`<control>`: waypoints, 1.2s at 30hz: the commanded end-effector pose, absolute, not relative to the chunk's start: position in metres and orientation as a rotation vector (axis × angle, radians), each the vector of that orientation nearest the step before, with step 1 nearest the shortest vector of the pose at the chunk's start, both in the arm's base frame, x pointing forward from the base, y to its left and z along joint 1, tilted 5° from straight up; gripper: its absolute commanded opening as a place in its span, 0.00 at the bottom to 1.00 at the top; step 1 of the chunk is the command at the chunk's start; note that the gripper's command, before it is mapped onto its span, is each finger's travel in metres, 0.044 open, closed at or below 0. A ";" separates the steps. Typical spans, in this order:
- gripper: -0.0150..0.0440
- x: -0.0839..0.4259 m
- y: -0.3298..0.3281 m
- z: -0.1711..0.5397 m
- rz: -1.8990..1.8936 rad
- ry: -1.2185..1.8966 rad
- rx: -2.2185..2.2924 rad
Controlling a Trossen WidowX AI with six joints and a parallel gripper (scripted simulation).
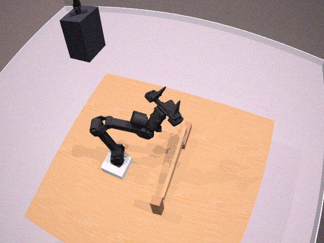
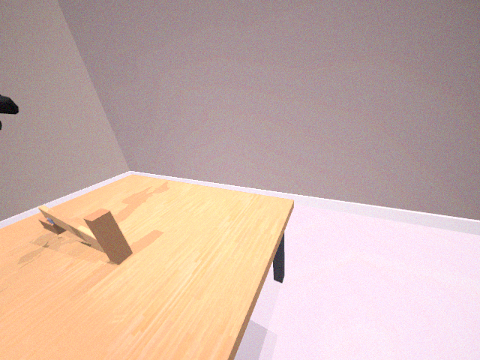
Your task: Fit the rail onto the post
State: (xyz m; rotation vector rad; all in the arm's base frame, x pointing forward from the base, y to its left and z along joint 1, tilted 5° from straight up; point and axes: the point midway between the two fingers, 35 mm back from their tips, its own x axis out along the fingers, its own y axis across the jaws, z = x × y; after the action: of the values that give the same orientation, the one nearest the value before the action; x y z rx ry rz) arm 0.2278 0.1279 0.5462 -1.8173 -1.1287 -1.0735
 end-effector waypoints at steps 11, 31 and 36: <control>1.00 0.338 0.126 0.483 -0.581 -0.858 -2.045; 1.00 0.426 0.043 0.205 0.726 0.295 -1.854; 1.00 0.381 0.014 0.146 0.988 0.660 -1.642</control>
State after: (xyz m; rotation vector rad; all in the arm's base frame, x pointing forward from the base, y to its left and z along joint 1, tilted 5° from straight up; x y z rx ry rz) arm 0.4089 0.0316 0.1771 -1.7748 0.4400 0.8464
